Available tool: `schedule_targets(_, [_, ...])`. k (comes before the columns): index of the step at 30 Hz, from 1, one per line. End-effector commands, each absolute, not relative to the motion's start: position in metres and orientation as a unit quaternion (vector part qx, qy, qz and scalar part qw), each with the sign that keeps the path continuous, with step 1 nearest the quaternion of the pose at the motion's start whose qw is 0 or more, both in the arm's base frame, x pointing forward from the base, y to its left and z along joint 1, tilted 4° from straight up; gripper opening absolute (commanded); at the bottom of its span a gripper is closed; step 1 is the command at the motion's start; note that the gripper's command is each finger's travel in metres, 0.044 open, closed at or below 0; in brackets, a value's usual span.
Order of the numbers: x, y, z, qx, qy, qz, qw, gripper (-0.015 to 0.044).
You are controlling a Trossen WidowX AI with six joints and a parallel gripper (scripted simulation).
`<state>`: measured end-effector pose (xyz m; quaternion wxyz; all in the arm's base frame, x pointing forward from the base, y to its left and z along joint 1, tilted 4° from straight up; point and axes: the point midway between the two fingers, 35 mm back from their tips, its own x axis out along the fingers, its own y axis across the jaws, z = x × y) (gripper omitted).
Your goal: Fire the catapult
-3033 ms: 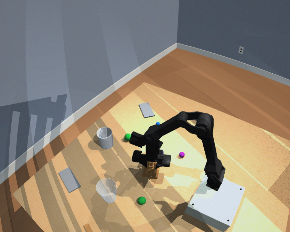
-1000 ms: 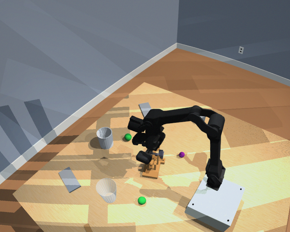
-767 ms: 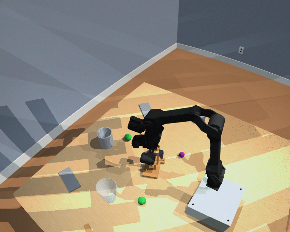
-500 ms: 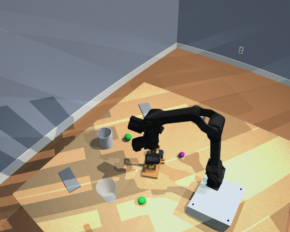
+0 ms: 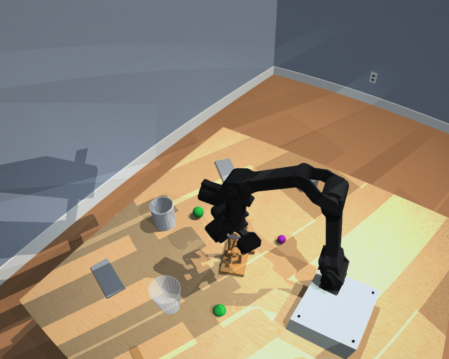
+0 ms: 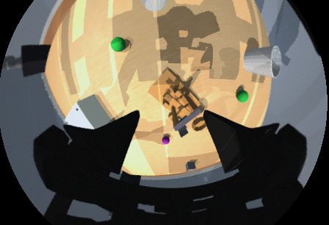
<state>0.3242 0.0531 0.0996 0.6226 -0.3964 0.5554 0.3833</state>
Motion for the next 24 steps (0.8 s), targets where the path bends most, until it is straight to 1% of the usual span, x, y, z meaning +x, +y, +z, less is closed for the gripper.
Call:
schedule_targets(1, [0.3236, 0.0532, 0.1002, -0.439, 0.528, 0.422, 0.592, 0.044])
schedule_targets(20, [0.3221, 0.0534, 0.1016, -0.605, 0.365, 0.569, 0.42, 0.044])
schedule_targets(24, [0.3221, 0.0535, 0.1016, -0.61, 0.359, 0.573, 0.413, 0.044])
